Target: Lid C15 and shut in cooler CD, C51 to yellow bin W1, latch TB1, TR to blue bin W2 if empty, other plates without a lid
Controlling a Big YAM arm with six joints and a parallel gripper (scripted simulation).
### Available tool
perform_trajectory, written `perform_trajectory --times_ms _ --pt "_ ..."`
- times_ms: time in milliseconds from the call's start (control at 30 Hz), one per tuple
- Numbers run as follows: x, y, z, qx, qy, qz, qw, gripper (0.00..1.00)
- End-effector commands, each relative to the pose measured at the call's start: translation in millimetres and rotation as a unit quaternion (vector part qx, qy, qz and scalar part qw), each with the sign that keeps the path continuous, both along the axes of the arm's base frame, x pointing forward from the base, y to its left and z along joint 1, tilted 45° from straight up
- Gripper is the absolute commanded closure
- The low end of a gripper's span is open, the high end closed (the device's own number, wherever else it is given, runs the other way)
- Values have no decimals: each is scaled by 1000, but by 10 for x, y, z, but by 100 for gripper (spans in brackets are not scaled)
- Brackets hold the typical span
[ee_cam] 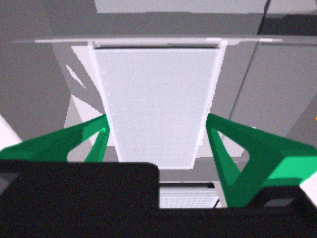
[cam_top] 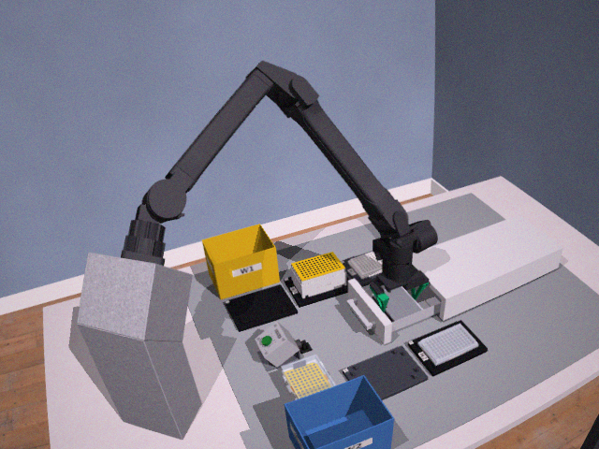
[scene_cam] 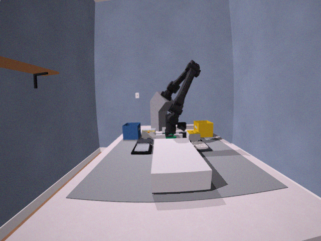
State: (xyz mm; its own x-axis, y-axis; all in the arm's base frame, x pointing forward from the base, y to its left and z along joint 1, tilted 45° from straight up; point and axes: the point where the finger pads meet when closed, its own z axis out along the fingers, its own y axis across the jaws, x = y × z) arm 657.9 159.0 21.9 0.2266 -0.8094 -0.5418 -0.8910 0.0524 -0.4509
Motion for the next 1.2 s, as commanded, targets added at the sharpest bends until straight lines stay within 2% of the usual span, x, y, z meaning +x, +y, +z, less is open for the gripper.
perform_trajectory --times_ms 0,133,200,300,433,467,567,800,933,1000,1033,1100,1167 --pt "59 99 -2 1 -1 5 1000 0" --pt "59 99 -2 1 -1 5 1000 0" --pt "-3 15 -45 -1 6 4 1000 0" --pt "5 -156 203 0 -10 -5 1000 0" --pt "1 -209 222 0 -10 -8 1000 0" --pt "-26 -159 142 0 -2 -5 1000 0" --pt "-31 -193 258 0 -10 -4 1000 0" --pt "-77 -247 270 -1 -6 -4 1000 0" --pt "-88 -296 361 0 -10 -6 1000 0" --pt "-88 -296 361 0 -10 -6 1000 0" --pt "-122 -324 136 -1 10 -9 1000 0" --pt "-105 -347 346 -1 -7 -8 1000 0" --pt "-112 -361 407 0 -10 -8 1000 0"
